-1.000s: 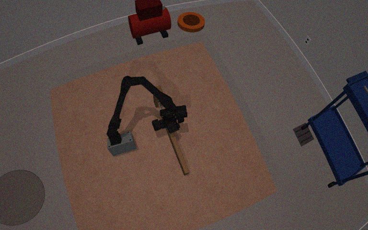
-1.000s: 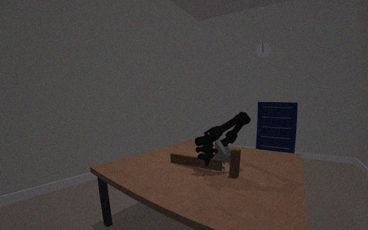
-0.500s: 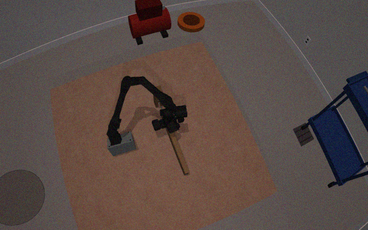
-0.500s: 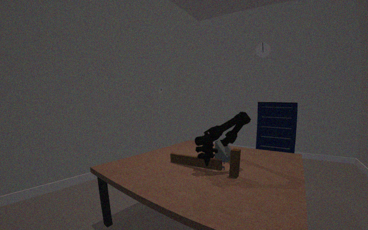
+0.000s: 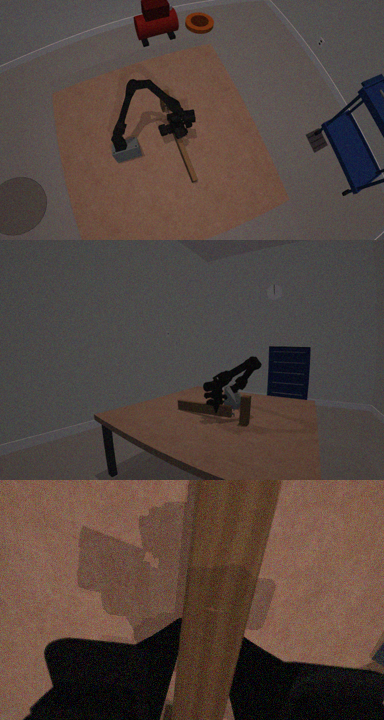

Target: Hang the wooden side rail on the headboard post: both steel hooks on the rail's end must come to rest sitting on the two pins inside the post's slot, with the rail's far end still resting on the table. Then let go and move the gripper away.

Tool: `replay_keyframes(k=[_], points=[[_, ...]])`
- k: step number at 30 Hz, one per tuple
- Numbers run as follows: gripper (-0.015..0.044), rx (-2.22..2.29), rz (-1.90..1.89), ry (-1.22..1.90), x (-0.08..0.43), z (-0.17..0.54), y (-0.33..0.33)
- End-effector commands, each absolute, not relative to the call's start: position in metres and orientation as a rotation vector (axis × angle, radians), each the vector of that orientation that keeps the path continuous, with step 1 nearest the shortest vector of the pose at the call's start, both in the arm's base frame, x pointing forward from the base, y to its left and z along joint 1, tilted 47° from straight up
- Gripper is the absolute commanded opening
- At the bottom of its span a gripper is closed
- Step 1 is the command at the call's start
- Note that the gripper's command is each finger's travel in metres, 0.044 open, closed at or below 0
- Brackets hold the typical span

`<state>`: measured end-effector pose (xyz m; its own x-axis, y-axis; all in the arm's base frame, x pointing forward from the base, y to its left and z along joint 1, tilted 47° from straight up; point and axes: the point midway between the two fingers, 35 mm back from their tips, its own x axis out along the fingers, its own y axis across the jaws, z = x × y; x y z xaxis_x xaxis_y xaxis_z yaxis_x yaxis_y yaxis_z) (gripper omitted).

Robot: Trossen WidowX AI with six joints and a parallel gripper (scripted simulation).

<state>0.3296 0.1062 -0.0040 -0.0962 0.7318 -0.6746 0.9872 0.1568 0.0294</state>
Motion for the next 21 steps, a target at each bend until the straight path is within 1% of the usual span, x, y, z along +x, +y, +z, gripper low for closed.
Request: replay_keyframes(k=[1,21], points=[[0.0000,1.630,-0.599,1.876,0.3314,-0.0024,0.1027],[0.0000,1.630,-0.599,1.876,0.3317,-0.0001,0.1003]])
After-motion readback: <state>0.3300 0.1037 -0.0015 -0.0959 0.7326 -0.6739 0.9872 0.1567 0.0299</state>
